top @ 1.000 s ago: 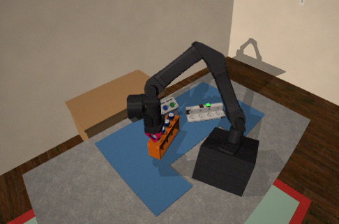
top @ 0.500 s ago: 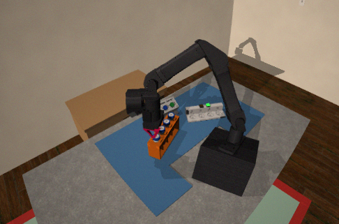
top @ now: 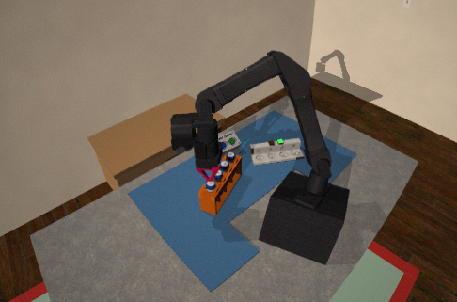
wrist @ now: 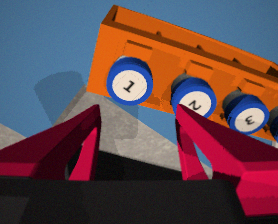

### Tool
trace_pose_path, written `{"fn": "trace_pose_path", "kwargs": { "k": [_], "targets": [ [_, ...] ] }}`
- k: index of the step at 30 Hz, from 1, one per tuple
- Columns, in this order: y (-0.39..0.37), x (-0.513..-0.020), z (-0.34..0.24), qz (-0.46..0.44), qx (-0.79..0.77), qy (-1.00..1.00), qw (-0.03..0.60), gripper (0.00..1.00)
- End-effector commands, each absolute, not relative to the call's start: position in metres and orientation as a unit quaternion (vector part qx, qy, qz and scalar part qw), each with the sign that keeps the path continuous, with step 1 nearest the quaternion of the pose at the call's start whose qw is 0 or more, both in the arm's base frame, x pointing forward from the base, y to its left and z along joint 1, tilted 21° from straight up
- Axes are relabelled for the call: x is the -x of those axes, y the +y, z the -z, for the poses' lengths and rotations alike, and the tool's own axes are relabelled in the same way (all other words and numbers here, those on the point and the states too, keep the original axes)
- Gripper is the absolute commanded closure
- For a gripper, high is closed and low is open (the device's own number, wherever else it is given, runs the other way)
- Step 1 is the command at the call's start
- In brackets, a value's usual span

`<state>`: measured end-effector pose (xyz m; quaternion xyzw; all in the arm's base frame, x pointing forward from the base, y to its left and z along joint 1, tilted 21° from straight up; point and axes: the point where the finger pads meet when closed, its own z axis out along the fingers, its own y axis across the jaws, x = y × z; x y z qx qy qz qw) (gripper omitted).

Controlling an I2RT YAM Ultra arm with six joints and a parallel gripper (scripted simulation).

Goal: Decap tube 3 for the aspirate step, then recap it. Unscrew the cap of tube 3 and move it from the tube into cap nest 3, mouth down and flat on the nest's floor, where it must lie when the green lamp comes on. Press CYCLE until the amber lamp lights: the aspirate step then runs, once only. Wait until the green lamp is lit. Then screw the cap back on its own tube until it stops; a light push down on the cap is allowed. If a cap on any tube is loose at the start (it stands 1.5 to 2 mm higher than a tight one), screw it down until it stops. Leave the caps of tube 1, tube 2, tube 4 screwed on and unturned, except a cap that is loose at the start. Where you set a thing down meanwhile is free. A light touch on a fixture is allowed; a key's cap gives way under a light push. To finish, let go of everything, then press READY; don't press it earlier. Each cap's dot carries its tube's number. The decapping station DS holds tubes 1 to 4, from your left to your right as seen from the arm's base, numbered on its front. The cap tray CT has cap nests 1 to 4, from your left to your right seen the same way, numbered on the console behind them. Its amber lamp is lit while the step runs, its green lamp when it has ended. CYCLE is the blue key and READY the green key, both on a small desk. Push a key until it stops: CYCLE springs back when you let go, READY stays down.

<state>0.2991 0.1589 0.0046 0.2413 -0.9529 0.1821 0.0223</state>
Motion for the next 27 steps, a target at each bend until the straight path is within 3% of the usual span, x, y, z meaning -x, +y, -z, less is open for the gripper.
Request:
{"fn": "trace_pose_path", "kwargs": {
  "k": [1, 12, 27],
  "targets": [
    [0.138, -0.306, -0.019, -0.179, -0.361, -0.915, 0.041, 0.51],
    [0.12, -0.309, -0.025, -0.178, -0.371, -0.91, 0.043, 0.51],
    [0.108, -0.311, 0.008, -0.179, -0.371, -0.91, 0.043, 0.51]
  ]
}}
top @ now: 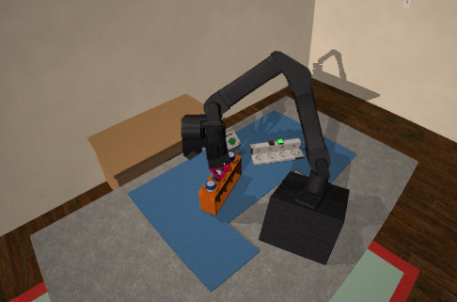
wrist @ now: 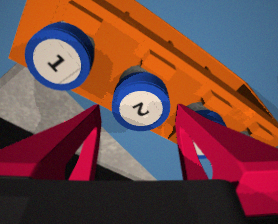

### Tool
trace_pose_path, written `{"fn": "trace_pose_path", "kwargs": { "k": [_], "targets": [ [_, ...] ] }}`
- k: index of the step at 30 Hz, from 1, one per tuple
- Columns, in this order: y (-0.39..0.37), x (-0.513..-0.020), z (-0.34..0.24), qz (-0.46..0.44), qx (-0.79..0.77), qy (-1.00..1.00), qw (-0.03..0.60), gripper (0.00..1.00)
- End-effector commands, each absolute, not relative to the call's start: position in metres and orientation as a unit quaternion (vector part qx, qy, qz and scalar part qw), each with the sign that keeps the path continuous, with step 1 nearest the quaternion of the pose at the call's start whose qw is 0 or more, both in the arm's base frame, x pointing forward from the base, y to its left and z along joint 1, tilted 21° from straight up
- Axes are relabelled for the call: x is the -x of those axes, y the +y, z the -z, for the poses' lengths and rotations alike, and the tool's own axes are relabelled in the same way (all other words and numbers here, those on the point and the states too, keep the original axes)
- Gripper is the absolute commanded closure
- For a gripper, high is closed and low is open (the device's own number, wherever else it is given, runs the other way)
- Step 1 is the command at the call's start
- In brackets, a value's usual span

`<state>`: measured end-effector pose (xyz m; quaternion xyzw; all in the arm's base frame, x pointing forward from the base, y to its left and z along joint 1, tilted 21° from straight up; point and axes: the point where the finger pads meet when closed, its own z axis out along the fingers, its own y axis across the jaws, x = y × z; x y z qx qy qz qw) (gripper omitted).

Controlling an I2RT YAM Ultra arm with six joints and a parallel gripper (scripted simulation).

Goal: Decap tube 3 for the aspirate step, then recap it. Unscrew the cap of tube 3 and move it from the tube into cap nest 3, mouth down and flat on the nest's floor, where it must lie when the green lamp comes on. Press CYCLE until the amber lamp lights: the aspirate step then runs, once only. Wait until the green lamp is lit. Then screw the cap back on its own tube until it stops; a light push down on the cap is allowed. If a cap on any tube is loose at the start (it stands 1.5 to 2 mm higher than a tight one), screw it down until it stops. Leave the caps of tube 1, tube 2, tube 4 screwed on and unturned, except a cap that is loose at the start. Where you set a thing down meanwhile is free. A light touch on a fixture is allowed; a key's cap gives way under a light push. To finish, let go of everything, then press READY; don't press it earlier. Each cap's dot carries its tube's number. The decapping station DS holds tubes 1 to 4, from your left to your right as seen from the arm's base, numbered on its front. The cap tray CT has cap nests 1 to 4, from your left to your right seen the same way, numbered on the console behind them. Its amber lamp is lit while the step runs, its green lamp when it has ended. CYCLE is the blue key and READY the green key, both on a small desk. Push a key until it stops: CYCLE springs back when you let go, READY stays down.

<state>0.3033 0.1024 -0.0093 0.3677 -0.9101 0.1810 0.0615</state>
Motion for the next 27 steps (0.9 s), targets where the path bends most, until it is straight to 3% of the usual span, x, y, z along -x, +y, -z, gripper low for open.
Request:
{"fn": "trace_pose_path", "kwargs": {
  "k": [1, 27],
  "targets": [
    [0.1076, -0.3111, 0.0079, -0.179, -0.371, -0.91, 0.043, 0.51],
    [0.1045, -0.3118, 0.0163, -0.179, -0.371, -0.91, 0.043, 0.51]
  ]
}}
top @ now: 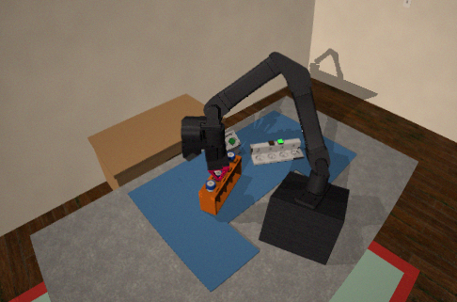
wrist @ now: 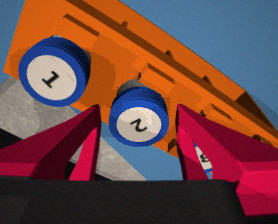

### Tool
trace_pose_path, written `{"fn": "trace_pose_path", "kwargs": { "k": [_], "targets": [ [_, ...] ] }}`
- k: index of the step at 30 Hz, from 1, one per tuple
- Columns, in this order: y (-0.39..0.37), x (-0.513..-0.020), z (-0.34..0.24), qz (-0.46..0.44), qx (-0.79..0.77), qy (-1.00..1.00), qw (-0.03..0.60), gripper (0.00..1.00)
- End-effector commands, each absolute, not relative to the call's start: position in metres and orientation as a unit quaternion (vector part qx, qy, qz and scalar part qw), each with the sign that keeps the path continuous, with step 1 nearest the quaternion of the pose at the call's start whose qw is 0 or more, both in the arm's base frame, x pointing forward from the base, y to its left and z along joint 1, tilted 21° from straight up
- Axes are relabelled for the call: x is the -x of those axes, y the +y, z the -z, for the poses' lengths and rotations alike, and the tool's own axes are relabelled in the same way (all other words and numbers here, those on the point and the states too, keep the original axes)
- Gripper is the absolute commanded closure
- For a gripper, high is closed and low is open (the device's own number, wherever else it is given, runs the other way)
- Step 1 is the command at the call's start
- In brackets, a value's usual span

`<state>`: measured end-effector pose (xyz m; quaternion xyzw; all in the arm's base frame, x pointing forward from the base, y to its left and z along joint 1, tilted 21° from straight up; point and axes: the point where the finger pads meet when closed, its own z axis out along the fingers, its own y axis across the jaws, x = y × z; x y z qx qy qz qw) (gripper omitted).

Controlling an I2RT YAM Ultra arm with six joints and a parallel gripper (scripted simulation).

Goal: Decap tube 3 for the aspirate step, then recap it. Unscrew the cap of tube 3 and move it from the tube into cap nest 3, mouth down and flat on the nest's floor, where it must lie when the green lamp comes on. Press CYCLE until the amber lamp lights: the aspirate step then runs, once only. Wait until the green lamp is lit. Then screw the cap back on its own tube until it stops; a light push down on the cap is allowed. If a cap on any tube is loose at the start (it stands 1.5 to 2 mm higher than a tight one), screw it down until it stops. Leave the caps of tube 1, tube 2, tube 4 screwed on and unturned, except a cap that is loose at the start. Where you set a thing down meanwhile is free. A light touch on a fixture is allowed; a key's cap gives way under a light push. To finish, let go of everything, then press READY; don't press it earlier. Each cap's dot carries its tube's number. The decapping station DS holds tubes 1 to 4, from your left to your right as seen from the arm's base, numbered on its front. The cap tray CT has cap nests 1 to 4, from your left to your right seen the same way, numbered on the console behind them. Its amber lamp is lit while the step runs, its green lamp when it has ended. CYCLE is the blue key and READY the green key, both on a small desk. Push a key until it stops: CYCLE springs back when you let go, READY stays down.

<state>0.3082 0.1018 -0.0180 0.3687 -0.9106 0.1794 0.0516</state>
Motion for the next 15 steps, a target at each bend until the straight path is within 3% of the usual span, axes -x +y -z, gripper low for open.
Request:
{"fn": "trace_pose_path", "kwargs": {
  "k": [1, 7, 8, 15],
  "targets": [
    [0.1043, -0.3118, 0.0168, -0.179, -0.371, -0.91, 0.043, 0.51],
    [0.1042, -0.3119, 0.0172, -0.179, -0.371, -0.91, 0.043, 0.51],
    [0.1042, -0.3119, 0.0172, -0.179, -0.371, -0.91, 0.043, 1.0],
    [0.1042, -0.3119, 0.0172, -0.179, -0.371, -0.91, 0.043, 1.0]
  ]
}}
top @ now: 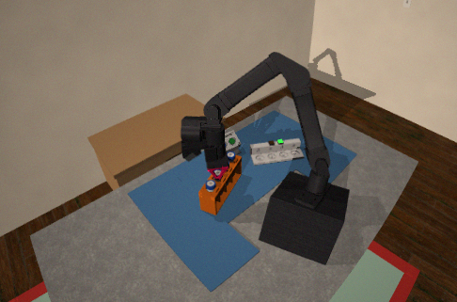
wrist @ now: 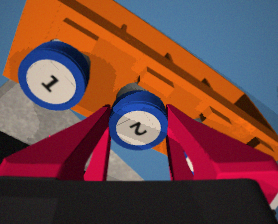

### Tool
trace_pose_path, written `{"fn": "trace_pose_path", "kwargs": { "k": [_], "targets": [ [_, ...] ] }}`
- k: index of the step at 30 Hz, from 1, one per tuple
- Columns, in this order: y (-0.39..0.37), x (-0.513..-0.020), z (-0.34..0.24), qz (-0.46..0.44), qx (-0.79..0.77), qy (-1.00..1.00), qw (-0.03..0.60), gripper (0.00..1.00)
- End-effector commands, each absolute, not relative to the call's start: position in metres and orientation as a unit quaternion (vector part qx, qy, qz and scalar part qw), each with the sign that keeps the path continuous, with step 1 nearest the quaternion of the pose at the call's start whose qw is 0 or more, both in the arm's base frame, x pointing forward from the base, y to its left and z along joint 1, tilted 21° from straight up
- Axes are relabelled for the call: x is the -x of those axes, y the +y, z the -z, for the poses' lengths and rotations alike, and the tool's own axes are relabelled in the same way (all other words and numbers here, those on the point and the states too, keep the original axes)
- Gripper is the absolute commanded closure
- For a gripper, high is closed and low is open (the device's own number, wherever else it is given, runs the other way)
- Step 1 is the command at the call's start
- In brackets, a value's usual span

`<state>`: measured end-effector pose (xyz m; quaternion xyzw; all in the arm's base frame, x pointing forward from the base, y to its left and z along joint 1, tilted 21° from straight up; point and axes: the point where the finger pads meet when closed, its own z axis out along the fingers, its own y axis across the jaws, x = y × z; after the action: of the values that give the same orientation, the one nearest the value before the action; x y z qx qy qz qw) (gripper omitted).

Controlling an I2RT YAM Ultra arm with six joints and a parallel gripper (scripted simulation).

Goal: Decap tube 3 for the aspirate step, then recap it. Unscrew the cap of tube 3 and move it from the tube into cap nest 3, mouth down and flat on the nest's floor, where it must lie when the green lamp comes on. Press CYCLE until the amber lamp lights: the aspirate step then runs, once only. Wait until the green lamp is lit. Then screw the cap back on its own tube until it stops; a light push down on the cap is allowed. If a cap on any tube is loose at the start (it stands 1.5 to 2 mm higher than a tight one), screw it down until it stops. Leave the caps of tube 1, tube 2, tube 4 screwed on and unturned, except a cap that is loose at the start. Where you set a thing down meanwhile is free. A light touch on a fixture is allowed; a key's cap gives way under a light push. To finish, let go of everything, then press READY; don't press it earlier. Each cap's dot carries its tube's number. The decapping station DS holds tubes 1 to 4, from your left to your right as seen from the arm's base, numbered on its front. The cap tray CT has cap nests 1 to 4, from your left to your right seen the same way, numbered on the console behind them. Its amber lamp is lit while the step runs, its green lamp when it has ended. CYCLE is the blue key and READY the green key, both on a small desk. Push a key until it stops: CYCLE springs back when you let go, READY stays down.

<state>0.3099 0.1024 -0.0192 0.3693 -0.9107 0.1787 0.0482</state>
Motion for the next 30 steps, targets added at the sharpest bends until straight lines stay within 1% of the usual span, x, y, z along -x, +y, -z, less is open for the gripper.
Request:
{"fn": "trace_pose_path", "kwargs": {
  "k": [1, 8, 30],
  "targets": [
    [0.1042, -0.3119, 0.0172, -0.179, -0.371, -0.91, 0.043, 1.0],
    [0.1041, -0.3119, 0.0172, -0.179, -0.362, -0.914, 0.041, 1.0],
    [0.1041, -0.3119, 0.0172, -0.184, -0.173, -0.968, 0.004, 1.0]
  ]
}}
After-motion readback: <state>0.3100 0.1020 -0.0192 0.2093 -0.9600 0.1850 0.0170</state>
